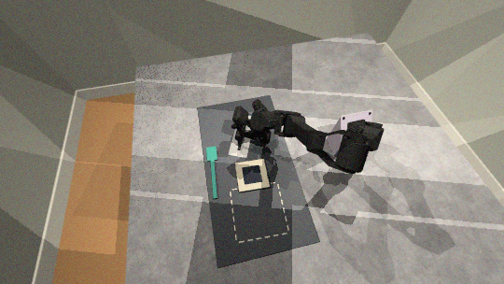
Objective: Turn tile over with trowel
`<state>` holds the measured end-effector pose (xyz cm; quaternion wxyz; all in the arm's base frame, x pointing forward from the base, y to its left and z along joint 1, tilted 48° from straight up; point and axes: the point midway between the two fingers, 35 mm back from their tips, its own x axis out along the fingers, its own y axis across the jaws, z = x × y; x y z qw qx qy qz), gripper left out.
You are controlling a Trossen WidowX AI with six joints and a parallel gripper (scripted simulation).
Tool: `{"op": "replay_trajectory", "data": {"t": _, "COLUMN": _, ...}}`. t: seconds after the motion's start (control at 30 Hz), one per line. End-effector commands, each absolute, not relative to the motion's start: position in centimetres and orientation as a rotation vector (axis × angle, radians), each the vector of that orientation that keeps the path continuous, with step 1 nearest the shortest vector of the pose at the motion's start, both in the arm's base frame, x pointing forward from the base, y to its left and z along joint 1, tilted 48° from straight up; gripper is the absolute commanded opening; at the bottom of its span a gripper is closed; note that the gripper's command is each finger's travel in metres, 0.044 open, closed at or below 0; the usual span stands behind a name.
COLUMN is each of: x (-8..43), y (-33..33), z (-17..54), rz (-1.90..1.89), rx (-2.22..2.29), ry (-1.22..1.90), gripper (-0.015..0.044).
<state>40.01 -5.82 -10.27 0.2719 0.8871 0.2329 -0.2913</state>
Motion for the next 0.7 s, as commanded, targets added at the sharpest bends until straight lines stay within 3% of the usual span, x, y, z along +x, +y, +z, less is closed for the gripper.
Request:
{"op": "replay_trajectory", "data": {"t": 0.0, "x": 40.6, "y": -5.75, "z": -10.57, "rz": -0.781, "rx": 2.393, "ry": 0.619, "gripper": 0.03}}
{"op": "replay_trajectory", "data": {"t": 0.17, "x": 40.98, "y": -5.56, "z": -10.96, "rz": -0.781, "rx": 2.393, "ry": 0.619, "gripper": 0.03}}
{"op": "replay_trajectory", "data": {"t": 0.33, "x": 40.98, "y": -5.56, "z": -10.96, "rz": -0.781, "rx": 2.393, "ry": 0.619, "gripper": 0.0169}}
{"op": "replay_trajectory", "data": {"t": 0.67, "x": 40.98, "y": -5.56, "z": -10.96, "rz": -0.781, "rx": 2.393, "ry": 0.619, "gripper": 0.0102}}
